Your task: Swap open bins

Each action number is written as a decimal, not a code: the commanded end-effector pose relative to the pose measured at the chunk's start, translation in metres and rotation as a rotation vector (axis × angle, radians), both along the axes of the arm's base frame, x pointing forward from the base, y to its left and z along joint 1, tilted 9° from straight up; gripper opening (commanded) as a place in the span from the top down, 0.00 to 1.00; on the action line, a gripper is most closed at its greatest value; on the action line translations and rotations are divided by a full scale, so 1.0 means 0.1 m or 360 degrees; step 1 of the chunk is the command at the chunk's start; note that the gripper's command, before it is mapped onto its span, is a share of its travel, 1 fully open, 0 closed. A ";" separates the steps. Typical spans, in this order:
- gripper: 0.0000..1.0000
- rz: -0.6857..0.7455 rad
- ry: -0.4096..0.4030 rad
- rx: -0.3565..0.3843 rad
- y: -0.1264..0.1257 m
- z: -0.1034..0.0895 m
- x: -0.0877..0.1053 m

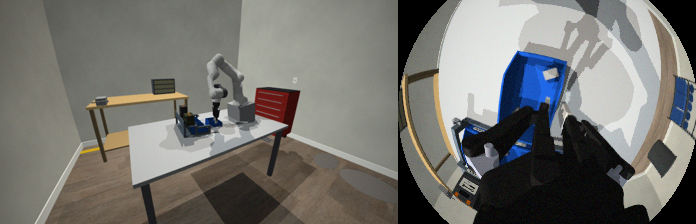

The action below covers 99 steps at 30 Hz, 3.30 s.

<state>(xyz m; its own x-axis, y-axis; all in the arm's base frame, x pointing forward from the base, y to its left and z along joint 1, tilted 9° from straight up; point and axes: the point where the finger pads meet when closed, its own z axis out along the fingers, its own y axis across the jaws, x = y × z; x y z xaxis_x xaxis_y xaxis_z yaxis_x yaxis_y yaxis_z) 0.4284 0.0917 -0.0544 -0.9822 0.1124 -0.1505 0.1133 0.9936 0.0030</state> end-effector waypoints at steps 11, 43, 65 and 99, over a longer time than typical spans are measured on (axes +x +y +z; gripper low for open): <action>0.85 -0.0005 -0.0002 0.0002 0.01 0.00 0.01; 0.85 -0.0005 -0.0002 0.0002 0.01 0.08 -0.01; 0.85 -0.0005 -0.0002 0.0002 0.01 0.35 -0.05; 0.85 -0.0005 -0.0002 0.0002 0.02 0.86 -0.13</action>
